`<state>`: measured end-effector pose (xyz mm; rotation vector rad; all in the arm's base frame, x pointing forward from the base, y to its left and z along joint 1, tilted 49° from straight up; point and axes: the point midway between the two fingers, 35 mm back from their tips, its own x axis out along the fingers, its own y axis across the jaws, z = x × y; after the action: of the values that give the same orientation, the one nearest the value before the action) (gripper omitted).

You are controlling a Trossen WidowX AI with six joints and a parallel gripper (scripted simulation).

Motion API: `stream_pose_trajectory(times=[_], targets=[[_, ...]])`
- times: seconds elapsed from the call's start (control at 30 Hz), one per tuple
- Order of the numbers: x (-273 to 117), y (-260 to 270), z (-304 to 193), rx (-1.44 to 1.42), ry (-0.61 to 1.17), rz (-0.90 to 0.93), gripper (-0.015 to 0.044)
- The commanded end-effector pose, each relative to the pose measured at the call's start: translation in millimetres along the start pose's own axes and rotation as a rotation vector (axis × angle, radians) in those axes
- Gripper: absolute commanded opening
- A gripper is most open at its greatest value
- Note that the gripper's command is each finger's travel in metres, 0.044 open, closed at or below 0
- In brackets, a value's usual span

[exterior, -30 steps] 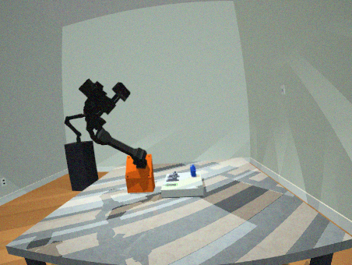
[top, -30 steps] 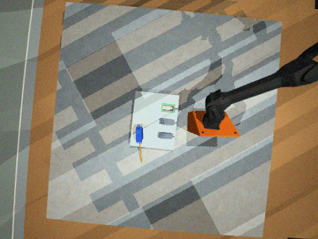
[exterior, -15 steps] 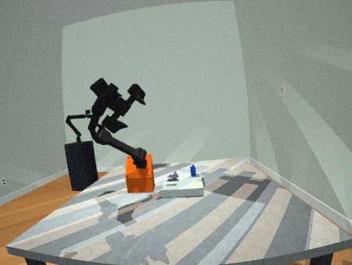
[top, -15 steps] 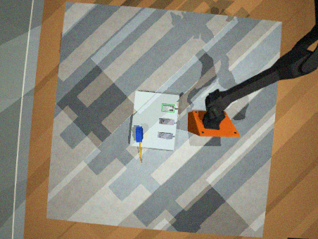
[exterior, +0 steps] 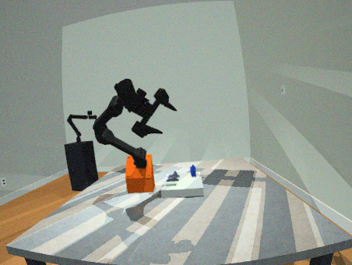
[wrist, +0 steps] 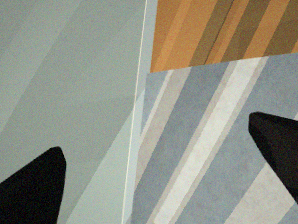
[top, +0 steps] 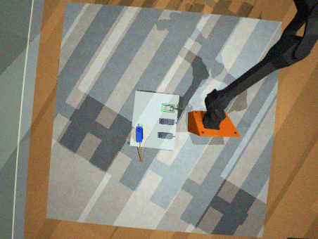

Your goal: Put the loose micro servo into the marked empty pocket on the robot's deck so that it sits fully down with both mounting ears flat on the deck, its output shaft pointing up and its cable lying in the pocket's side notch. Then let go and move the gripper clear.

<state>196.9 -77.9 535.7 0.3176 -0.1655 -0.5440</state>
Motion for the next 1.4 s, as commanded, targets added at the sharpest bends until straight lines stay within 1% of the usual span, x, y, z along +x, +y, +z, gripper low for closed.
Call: stream_pose_trajectory(times=[0.0, 0.27, 0.53, 0.7, 0.9, 1.13, 1.37], targets=[[31.7, 19.8, -43.6, 0.012, 0.124, -0.005, 0.044], [42.3, 30.2, -62.2, 0.024, 0.173, 0.007, 0.044], [70.3, 58.1, -132.7, 0.05, 0.351, -0.008, 0.044], [88.5, 78.2, -201.2, 0.097, 0.492, -0.082, 0.044], [95.3, 95.0, -294.9, 0.119, 0.648, -0.209, 0.044], [83.1, 97.1, -403.3, 0.119, 0.764, -0.413, 0.044], [50.9, 80.1, -504.3, 0.095, 0.791, -0.641, 0.044]])
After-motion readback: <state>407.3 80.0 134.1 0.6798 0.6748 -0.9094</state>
